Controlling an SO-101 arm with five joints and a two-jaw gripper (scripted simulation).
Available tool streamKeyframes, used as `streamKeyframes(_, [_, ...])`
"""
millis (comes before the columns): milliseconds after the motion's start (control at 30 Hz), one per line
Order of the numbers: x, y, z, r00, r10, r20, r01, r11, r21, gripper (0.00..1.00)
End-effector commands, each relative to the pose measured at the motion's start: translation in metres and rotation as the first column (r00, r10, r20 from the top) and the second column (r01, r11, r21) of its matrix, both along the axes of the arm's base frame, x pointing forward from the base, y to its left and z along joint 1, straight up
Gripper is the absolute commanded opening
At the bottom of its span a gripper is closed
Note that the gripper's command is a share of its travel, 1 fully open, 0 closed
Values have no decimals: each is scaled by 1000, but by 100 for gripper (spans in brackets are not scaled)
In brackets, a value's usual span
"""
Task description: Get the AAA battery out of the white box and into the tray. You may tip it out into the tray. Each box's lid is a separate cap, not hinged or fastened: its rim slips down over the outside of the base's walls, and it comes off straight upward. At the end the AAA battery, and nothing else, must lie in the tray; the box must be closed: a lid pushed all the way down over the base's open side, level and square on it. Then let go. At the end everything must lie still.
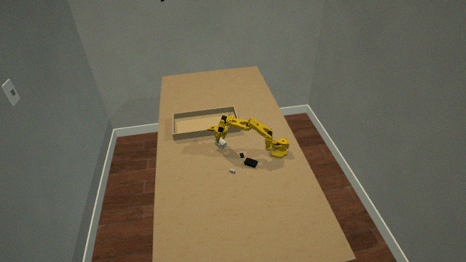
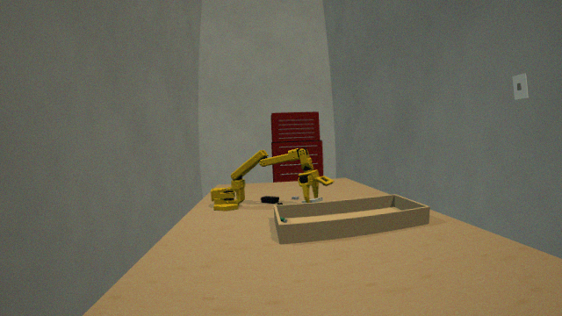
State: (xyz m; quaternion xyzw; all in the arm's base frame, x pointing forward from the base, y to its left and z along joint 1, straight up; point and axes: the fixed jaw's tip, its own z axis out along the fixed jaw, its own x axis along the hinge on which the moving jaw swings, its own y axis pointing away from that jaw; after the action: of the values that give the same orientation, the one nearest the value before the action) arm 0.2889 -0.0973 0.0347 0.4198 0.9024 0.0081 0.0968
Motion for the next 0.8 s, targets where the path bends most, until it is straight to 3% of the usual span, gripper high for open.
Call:
streamKeyframes(0, [3, -4, 13, 999, -18, 44, 18, 1000, -12, 20])
streamKeyframes(767, [3, -4, 10, 999, -19, 38, 19, 1000, -10, 20])
